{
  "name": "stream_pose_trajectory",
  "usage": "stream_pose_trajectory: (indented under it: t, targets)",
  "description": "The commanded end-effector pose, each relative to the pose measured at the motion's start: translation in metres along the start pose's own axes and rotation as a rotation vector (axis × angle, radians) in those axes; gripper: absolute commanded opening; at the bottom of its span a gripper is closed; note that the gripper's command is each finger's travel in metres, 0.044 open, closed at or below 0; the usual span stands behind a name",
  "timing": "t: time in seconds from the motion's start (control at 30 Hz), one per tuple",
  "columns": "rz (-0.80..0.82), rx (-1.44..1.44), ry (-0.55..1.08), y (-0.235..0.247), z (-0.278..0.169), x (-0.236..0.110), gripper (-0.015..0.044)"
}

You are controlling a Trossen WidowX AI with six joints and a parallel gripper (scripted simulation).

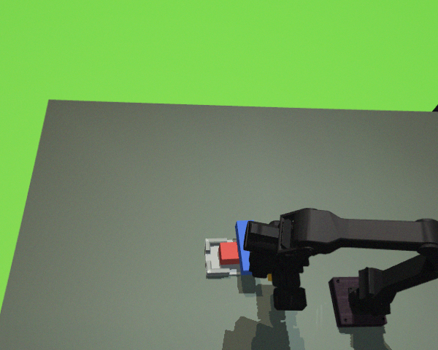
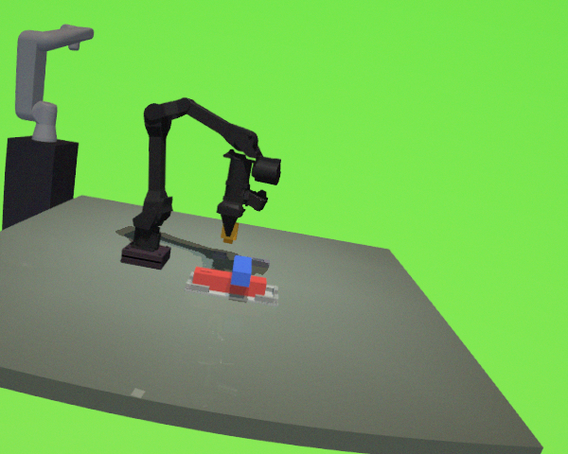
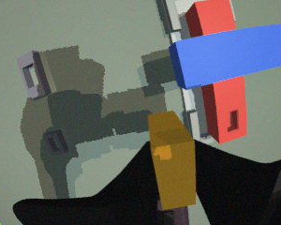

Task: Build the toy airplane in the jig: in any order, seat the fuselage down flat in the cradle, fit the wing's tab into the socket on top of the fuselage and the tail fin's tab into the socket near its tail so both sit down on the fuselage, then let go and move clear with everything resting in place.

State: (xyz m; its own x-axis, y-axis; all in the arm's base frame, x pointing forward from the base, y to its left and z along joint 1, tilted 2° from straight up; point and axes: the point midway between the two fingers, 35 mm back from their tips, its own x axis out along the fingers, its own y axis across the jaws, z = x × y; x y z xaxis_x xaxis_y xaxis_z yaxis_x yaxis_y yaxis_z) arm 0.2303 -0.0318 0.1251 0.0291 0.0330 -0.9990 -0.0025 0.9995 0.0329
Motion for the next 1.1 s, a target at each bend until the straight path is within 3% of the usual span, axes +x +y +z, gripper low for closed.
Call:
stream_pose_trajectory:
  t: [0.0, 1.07]
  targets:
    - [0.004, -0.009, -0.003, -0.01, -0.001, 0.002, 0.0]
    - [-0.004, -0.085, 0.001, -0.101, -0.033, 0.02, 0.0]
